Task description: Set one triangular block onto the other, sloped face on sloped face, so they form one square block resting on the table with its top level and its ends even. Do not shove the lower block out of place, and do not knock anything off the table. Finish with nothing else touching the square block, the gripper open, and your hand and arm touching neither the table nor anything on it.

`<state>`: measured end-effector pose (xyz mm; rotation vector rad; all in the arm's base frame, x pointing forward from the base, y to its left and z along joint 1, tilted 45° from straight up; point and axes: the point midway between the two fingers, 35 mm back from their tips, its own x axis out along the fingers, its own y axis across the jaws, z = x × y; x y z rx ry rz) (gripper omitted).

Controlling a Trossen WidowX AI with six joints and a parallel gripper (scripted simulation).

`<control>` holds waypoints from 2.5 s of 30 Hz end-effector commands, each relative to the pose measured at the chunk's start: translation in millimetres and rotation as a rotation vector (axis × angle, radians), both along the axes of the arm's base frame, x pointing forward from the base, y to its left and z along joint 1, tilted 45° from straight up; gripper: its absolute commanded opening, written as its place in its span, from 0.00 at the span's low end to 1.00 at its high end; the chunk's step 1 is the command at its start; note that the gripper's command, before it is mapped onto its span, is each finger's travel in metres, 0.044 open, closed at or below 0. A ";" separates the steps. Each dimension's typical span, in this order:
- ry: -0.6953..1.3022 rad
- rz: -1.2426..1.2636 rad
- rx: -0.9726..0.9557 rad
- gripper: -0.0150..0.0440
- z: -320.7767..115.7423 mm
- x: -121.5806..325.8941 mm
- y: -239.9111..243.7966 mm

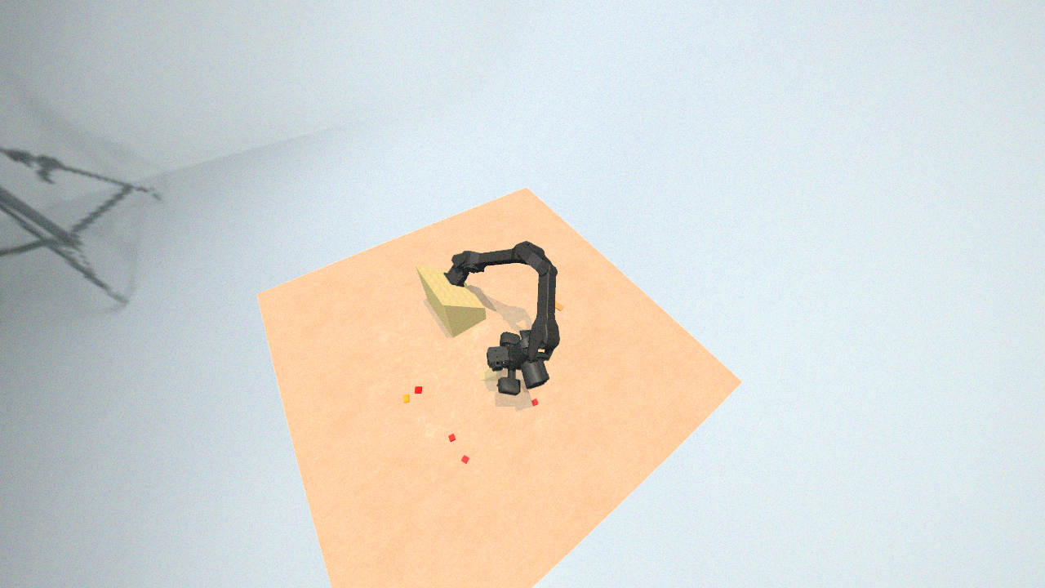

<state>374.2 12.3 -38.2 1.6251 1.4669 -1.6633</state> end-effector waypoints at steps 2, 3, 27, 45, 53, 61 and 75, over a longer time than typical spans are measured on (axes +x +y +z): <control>0.002 -0.007 0.002 1.00 -6.2 -2.4 2.6; 0.002 -0.007 0.002 1.00 -7.7 -3.0 3.1; 0.003 -0.007 0.003 1.00 -41.3 -19.2 16.1; 0.004 -0.007 0.003 0.54 -48.5 -23.6 19.0; 0.004 -0.007 0.003 0.42 -48.5 -23.6 19.0; 0.003 -0.001 0.002 0.25 -46.5 -23.6 16.5; -0.129 -0.143 0.293 0.25 -47.0 -33.3 -3.8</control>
